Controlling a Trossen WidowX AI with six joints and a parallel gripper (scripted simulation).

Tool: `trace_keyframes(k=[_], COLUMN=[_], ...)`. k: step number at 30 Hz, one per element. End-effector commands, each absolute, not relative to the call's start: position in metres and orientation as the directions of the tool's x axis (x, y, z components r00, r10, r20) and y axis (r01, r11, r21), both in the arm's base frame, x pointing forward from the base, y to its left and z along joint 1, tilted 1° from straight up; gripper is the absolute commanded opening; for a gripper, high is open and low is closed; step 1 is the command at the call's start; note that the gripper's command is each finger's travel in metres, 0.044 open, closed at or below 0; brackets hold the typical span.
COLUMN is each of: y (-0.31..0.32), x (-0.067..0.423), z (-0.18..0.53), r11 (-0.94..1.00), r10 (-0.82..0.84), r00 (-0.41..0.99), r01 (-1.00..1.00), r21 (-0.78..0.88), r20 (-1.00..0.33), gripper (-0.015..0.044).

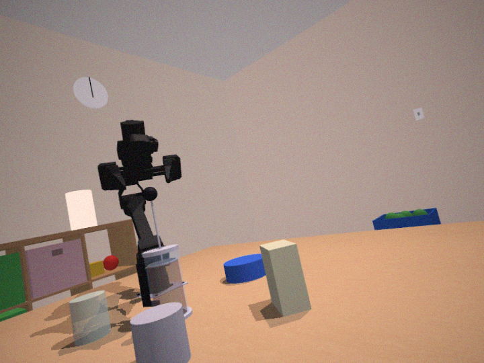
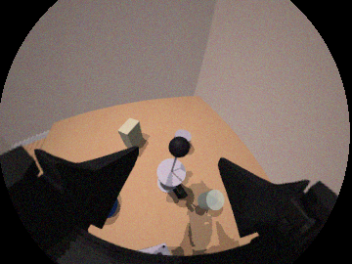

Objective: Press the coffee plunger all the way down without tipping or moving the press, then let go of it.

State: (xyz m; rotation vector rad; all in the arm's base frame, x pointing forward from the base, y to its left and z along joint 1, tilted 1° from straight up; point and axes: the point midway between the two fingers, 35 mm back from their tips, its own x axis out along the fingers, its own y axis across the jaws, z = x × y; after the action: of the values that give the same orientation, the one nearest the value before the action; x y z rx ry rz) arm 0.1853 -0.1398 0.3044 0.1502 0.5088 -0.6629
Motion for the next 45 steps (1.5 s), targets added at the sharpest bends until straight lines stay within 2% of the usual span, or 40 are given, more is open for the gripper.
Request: trace_keyframes(k=[1,30,42,45], y=[-0.14,-0.163,-0.163,-0.163], x=[0.185,0.212,0.212,0.212], z=[0.3,0.281,0.281,0.281], r11=[0.778,0.778,0.778,0.778], r10=[-0.557,-0.558,-0.558,-0.558], r00=[0.674,0.675,0.675,0.675], r01=[0.628,0.628,0.628,0.628], r21=[-0.022,-0.022,-0.022,-0.022], r20=[-0.486,-0.483,-0.483,-0.483], gripper=[0.044,0.044,0.0125,0.0122])
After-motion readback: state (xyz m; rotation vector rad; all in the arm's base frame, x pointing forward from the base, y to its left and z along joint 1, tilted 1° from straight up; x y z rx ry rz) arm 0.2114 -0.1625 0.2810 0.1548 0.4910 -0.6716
